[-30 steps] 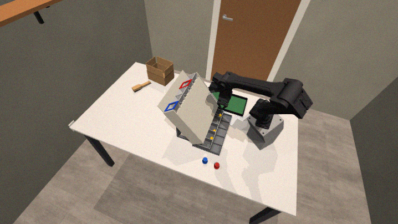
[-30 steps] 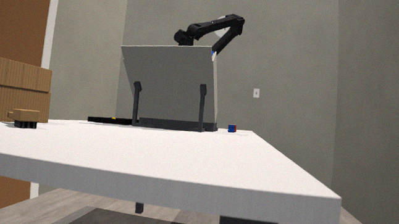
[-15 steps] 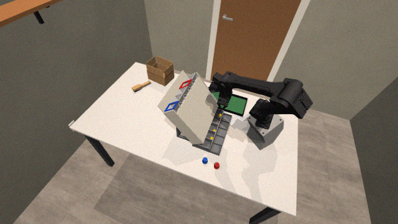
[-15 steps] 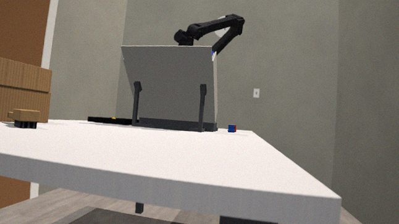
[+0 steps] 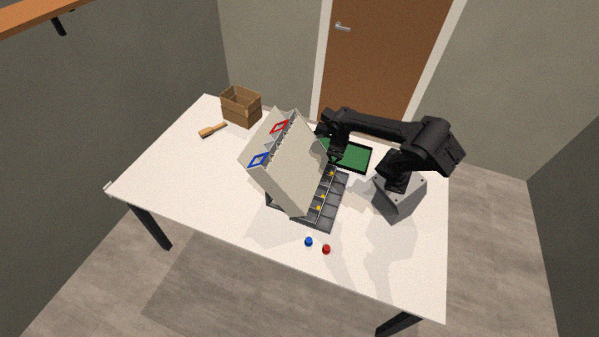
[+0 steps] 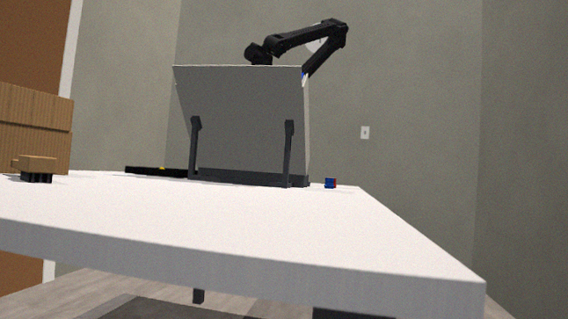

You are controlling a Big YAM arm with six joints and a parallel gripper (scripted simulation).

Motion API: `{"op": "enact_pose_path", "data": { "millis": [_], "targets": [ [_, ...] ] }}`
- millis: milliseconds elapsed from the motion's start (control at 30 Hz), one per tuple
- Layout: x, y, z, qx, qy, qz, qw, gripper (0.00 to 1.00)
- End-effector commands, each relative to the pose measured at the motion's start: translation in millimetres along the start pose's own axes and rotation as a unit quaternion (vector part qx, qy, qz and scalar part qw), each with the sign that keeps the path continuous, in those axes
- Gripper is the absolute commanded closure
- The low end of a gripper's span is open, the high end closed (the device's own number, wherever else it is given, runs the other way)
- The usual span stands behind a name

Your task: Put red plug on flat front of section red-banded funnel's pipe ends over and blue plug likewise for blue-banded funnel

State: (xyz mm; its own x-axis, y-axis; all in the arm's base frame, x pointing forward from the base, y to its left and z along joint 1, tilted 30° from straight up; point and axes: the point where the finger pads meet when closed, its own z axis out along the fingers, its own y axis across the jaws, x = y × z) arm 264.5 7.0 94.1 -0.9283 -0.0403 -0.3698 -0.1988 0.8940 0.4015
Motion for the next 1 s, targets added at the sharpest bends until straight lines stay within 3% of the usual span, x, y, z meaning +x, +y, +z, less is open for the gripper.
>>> {"op": "enact_pose_path", "data": {
  "millis": [0, 333, 967],
  "targets": [
    [6, -35, 21.0, -0.012, 0.012, 0.003, 1.000, 0.20],
    [17, -120, 73.9, -0.068, 0.019, 0.001, 0.997, 0.20],
    [21, -159, 97.2, -0.091, 0.023, 0.000, 0.996, 0.20]
  ]
}}
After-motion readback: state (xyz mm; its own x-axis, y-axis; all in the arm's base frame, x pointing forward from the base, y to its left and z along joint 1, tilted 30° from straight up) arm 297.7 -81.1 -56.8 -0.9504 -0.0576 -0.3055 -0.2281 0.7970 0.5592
